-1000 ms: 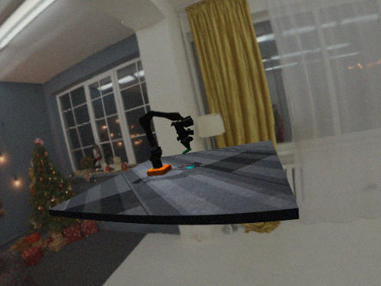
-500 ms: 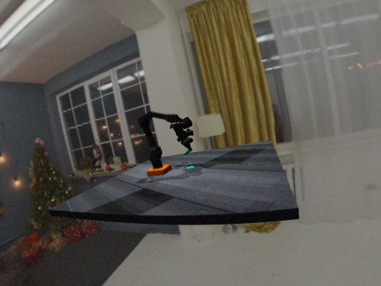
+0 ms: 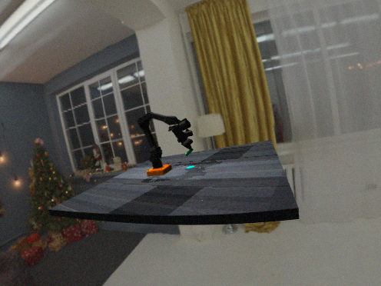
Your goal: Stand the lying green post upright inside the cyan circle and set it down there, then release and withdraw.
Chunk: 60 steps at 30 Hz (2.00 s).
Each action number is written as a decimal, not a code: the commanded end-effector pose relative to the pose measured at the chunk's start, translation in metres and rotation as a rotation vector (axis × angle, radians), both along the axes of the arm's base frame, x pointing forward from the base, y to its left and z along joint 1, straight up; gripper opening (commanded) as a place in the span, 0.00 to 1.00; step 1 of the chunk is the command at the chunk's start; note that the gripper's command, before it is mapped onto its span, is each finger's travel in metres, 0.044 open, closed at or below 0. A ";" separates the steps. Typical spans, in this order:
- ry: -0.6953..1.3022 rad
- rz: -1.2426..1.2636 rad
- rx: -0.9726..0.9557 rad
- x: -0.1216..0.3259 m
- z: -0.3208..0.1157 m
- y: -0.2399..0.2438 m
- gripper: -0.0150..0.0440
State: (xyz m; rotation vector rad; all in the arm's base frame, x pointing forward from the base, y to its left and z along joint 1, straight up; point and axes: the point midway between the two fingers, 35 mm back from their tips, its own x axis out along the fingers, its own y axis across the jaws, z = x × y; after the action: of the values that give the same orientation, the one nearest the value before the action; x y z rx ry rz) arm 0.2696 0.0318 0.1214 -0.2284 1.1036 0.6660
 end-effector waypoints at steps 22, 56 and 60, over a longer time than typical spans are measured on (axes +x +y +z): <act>-0.118 -0.028 0.136 0.003 -0.004 -0.003 0.29; -0.304 -0.052 0.295 0.003 -0.002 -0.011 0.29; -0.327 -0.053 0.311 0.002 -0.002 -0.012 0.29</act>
State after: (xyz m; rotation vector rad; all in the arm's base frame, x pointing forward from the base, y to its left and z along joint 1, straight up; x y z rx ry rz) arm 0.2741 0.0191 0.1209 -0.0406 0.6971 0.7086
